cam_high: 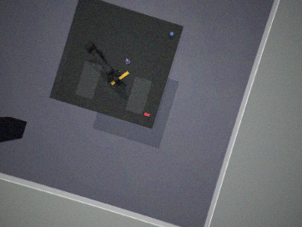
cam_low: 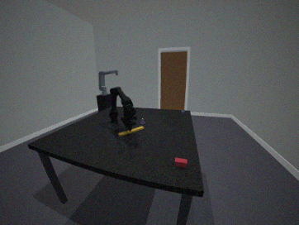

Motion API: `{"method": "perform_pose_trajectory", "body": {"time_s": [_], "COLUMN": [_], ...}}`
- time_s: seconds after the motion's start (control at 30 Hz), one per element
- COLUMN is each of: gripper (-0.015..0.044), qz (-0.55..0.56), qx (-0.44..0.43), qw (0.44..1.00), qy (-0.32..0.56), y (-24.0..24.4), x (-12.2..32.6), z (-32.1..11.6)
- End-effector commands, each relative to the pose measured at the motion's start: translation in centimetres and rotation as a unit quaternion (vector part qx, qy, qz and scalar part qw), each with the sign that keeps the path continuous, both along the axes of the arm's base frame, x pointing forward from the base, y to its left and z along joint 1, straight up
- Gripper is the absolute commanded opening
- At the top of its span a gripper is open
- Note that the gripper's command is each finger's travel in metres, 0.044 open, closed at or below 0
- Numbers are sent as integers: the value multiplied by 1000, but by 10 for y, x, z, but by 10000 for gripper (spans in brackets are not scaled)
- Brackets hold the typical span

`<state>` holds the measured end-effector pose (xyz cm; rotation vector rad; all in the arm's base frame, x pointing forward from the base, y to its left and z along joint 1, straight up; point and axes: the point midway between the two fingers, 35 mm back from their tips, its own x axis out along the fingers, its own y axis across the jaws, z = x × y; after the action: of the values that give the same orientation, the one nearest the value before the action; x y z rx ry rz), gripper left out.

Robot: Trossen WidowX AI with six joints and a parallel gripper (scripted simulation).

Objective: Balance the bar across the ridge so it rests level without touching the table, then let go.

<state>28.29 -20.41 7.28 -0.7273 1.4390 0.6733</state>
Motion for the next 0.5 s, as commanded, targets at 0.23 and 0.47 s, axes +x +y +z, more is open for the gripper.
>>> {"method": "perform_pose_trajectory", "body": {"time_s": [0.23, 0.47], "gripper": [315, 315], "qz": [3, 3], "qx": [2, 2], "qw": [1000, 1000], "qy": [1, 1], "y": [1, 1], "x": [0, 0], "z": [-19, -23]}}
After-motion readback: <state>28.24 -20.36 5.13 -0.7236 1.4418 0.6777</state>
